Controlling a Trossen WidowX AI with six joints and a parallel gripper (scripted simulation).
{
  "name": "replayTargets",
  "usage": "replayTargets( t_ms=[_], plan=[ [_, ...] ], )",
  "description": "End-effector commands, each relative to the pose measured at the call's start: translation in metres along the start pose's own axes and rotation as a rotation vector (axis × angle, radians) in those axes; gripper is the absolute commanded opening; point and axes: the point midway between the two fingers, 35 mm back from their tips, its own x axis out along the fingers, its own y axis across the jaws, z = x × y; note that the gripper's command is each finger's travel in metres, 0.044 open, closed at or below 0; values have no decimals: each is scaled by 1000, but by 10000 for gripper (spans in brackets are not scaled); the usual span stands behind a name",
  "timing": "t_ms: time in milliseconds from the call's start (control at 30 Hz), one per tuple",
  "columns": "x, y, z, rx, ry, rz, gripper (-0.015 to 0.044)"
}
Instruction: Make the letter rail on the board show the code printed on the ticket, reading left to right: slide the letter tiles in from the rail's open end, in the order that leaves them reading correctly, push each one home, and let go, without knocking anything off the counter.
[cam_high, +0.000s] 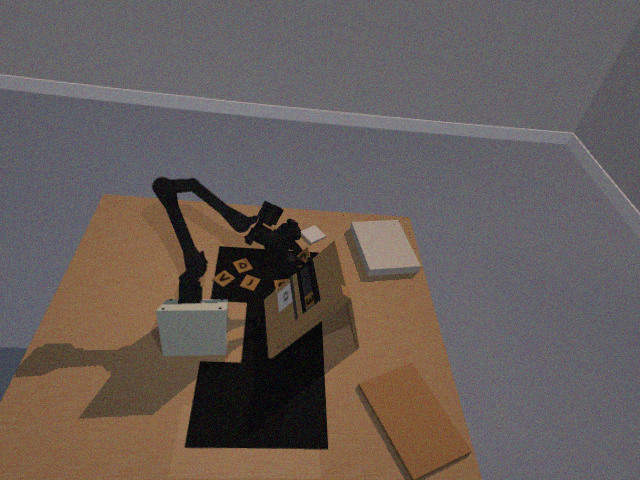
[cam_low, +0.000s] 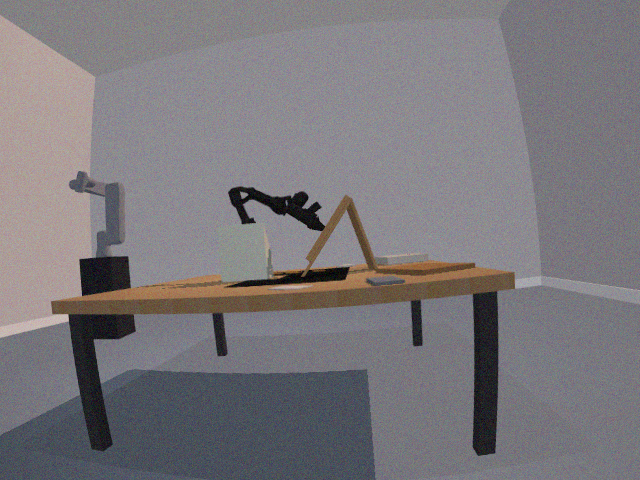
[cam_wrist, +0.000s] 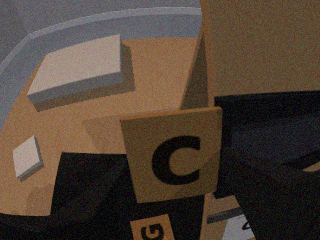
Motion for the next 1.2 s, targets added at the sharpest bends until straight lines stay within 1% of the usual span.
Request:
replayTargets(
  t_ms=[0,1167],
  plan=[
    [0,-3,-2,-4,6,1,0],
    [1,-21,-2,-5,7,1,0]
  ],
)
